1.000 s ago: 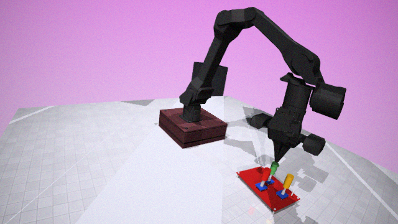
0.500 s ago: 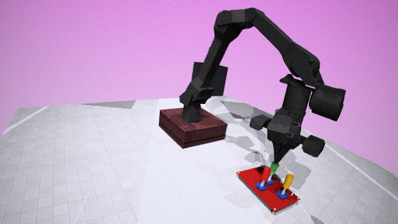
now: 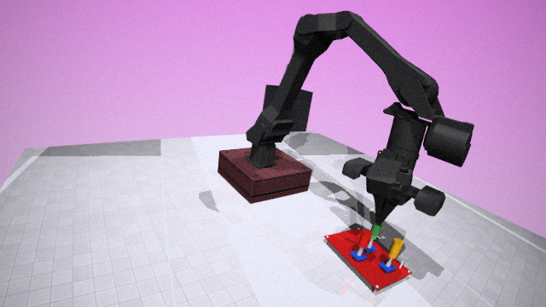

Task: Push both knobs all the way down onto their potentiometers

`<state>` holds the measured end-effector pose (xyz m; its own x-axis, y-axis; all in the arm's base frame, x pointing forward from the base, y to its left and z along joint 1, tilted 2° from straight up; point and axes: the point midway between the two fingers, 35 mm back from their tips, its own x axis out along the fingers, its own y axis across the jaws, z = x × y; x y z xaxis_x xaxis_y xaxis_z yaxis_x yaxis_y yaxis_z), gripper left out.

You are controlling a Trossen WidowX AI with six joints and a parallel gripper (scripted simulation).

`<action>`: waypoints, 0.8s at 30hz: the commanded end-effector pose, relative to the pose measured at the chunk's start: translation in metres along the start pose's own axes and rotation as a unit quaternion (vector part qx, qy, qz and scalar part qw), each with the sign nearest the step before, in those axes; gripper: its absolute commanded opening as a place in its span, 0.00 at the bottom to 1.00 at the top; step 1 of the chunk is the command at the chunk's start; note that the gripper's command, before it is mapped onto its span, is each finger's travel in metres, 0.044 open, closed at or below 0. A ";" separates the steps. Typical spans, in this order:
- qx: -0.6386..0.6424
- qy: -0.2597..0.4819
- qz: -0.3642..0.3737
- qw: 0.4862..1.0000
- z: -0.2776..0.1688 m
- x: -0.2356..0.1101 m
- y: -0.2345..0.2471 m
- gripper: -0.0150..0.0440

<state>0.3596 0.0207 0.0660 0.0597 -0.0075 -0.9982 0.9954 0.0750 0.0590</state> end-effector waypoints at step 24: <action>0.002 -0.001 -0.002 1.000 0.000 0.008 -0.001 0.25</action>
<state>0.3592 0.0207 0.0637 0.0611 -0.0075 -0.9981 0.9954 0.0749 0.0604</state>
